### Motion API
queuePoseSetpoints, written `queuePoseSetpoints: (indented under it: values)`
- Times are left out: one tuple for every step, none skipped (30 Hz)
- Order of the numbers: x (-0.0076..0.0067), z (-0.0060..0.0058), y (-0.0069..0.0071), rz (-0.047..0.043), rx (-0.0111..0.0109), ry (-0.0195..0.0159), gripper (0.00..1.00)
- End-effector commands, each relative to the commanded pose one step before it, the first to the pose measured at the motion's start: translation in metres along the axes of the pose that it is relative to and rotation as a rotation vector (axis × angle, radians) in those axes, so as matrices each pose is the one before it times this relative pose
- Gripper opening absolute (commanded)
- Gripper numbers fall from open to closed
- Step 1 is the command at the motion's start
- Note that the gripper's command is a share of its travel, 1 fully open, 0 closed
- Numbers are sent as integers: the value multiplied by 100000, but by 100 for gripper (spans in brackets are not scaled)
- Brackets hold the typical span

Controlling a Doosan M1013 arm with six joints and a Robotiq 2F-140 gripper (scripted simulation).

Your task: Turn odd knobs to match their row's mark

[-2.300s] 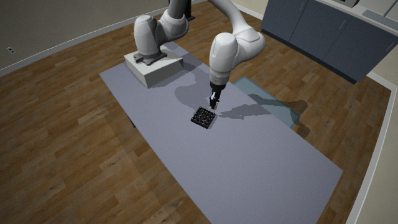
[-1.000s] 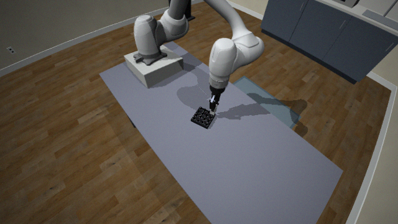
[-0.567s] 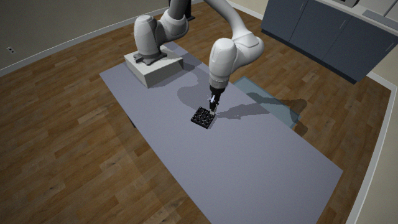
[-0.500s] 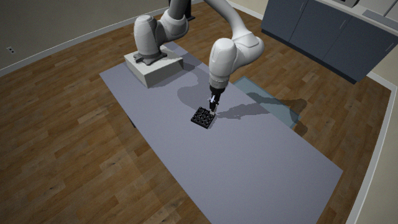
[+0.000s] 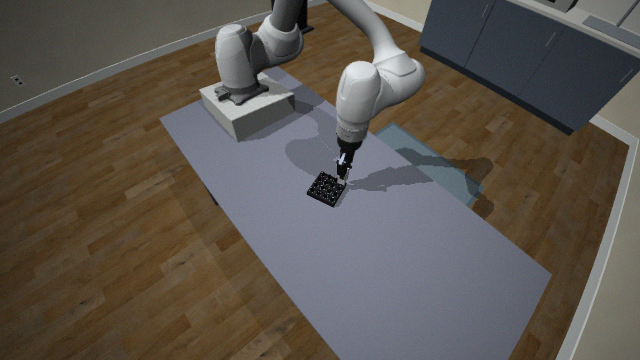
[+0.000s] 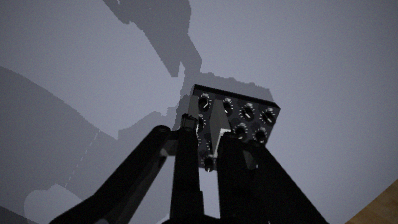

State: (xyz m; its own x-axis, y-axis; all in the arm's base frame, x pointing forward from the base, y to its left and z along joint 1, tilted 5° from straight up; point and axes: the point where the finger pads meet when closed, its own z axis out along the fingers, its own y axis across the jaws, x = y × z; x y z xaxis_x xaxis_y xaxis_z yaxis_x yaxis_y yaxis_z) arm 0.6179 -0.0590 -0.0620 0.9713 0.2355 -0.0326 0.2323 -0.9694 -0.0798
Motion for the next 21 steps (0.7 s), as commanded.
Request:
queuePoseSetpoints:
  values:
    - [3, -3, -4, -3, 14, 21, 12]
    - [0, 13, 0, 0, 0, 0, 12]
    - [0, 20, 0, 0, 0, 0, 12]
    - [0, 28, 0, 0, 0, 0, 12]
    - [0, 37, 0, 0, 0, 0, 12]
    - [0, 46, 0, 0, 0, 0, 12]
    - [0, 55, 0, 0, 0, 0, 12]
    - [0, 63, 0, 0, 0, 0, 12]
    - [0, 70, 0, 0, 0, 0, 12]
    - [0, 77, 0, 0, 0, 0, 12]
    - [0, 81, 0, 0, 0, 0, 12]
    - [0, 85, 0, 0, 0, 0, 12]
    - [0, 87, 0, 0, 0, 0, 12]
    - [0, 87, 0, 0, 0, 0, 12]
    - [0, 0, 0, 0, 0, 0, 12]
    - [0, 0, 0, 0, 0, 0, 12]
    - [0, 86, 0, 0, 0, 0, 12]
    - [0, 84, 0, 0, 0, 0, 12]
    - [0, 79, 0, 0, 0, 0, 12]
    - [0, 74, 0, 0, 0, 0, 12]
    - [0, 68, 0, 0, 0, 0, 12]
